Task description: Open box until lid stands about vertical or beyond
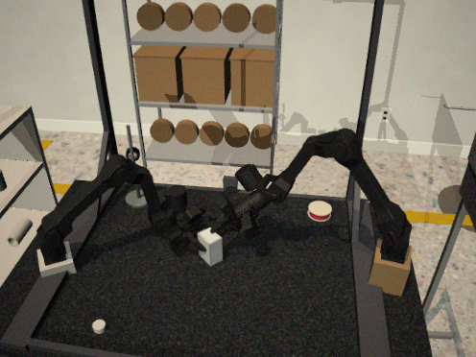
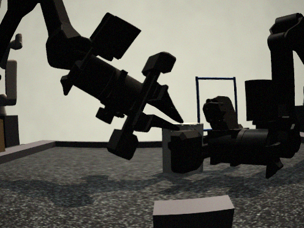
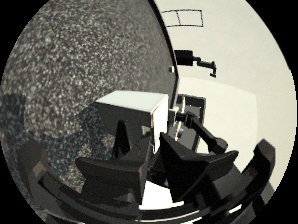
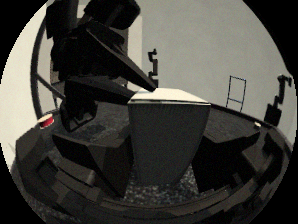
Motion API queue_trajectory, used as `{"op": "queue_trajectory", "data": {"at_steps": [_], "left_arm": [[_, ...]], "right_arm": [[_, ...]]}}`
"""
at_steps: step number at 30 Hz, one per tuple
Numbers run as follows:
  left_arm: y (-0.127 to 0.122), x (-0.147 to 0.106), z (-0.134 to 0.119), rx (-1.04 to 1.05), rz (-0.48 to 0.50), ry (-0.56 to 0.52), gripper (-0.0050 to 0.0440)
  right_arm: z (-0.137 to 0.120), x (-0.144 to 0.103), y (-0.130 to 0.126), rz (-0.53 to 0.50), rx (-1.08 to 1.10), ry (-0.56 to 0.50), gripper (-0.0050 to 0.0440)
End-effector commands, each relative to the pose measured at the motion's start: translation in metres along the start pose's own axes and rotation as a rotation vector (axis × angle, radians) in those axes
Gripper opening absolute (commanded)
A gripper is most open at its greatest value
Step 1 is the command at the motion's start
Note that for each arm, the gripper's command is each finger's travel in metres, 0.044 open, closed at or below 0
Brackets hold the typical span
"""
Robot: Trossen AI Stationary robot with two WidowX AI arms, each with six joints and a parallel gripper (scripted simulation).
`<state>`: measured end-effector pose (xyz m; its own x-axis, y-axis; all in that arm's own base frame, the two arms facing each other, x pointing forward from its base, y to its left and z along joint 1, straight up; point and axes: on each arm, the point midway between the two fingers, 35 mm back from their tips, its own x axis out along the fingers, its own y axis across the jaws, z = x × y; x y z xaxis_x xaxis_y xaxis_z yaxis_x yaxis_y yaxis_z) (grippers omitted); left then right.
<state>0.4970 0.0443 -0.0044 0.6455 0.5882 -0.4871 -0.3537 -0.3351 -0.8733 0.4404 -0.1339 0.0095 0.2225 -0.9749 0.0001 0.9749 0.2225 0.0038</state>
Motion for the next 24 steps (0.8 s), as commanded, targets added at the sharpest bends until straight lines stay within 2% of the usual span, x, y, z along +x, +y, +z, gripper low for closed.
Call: {"op": "queue_trajectory", "data": {"at_steps": [1, 24], "left_arm": [[-0.0133, -0.0070, -0.0016, -0.023, -0.024, 0.010, 0.0050], [-0.0186, -0.0110, -0.0017, -0.021, -0.024, 0.012, 0.0050]], "right_arm": [[0.0114, 0.0007, 0.0044, 0.004, 0.028, -0.006, 0.0224], [0.0114, 0.0007, 0.0044, 0.004, 0.028, -0.006, 0.0224]]}}
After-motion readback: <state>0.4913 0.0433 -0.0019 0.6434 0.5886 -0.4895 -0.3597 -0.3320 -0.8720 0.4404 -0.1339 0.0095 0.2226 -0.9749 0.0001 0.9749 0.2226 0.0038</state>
